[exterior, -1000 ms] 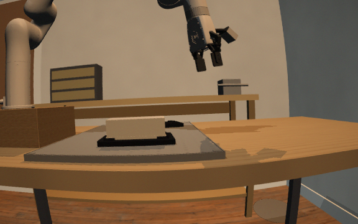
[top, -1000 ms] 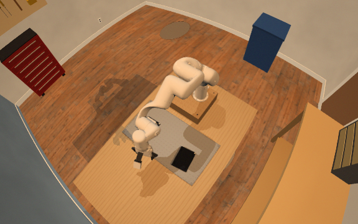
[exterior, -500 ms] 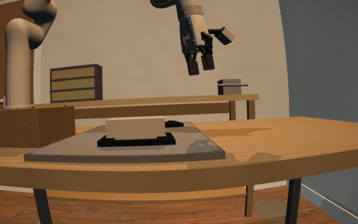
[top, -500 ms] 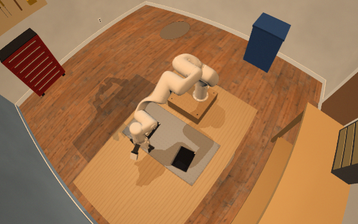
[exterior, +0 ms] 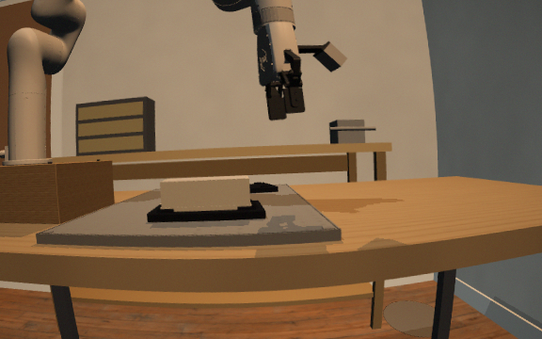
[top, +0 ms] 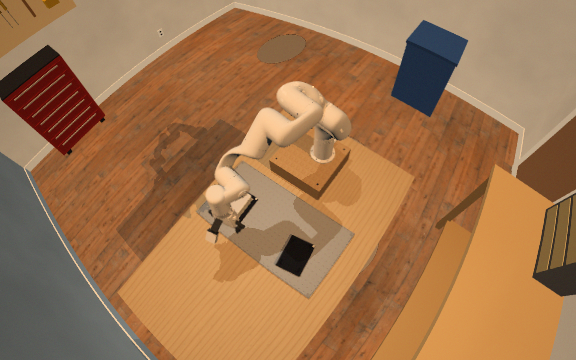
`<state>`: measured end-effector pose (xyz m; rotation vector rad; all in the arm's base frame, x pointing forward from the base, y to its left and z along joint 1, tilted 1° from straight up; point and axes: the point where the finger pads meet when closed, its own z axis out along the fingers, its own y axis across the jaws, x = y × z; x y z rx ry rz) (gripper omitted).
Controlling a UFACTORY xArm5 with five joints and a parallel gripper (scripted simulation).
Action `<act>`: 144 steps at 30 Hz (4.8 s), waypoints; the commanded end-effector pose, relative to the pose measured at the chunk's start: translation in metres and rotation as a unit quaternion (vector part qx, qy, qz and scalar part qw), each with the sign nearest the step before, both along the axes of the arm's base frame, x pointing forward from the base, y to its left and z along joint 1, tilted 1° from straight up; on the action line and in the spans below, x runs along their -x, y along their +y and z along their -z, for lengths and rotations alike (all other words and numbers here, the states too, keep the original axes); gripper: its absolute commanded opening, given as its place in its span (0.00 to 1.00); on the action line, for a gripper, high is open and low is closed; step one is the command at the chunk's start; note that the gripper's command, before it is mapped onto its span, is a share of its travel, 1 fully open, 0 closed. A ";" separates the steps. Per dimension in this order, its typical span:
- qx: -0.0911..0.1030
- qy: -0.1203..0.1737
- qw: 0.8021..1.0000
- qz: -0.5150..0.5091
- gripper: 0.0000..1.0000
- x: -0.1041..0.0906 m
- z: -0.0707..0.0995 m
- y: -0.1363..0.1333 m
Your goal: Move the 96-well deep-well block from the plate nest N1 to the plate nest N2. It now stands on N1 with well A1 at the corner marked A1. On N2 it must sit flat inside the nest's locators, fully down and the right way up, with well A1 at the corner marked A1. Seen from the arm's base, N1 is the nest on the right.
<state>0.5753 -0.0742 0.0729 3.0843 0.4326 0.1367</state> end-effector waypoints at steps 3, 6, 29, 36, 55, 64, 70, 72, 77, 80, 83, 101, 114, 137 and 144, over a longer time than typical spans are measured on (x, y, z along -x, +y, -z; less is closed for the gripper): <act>0.001 0.002 1.000 0.008 1.00 0.017 0.005 -0.020; -0.001 0.008 1.000 0.024 1.00 0.027 0.009 -0.030; -0.008 0.038 0.995 0.093 1.00 0.100 0.032 -0.085; -0.008 0.038 0.995 0.093 1.00 0.124 0.039 -0.099; -0.008 0.038 0.995 0.093 1.00 0.124 0.049 -0.099; -0.008 0.038 0.995 0.093 1.00 0.124 0.060 -0.099; -0.008 0.038 0.995 0.093 1.00 0.124 0.070 -0.099; -0.008 0.038 0.995 0.093 1.00 0.124 0.074 -0.099; -0.008 0.038 0.995 0.093 1.00 0.123 0.080 -0.099; -0.008 0.038 0.995 0.093 1.00 0.123 0.084 -0.099; -0.008 0.038 0.995 0.093 1.00 0.123 0.089 -0.099; -0.008 0.038 0.995 0.093 1.00 0.123 0.107 -0.099; -0.008 0.038 0.995 0.093 1.00 0.123 0.112 -0.099; -0.008 0.038 0.995 0.093 1.00 0.123 0.126 -0.099; -0.008 0.038 0.995 0.093 1.00 0.123 0.127 -0.099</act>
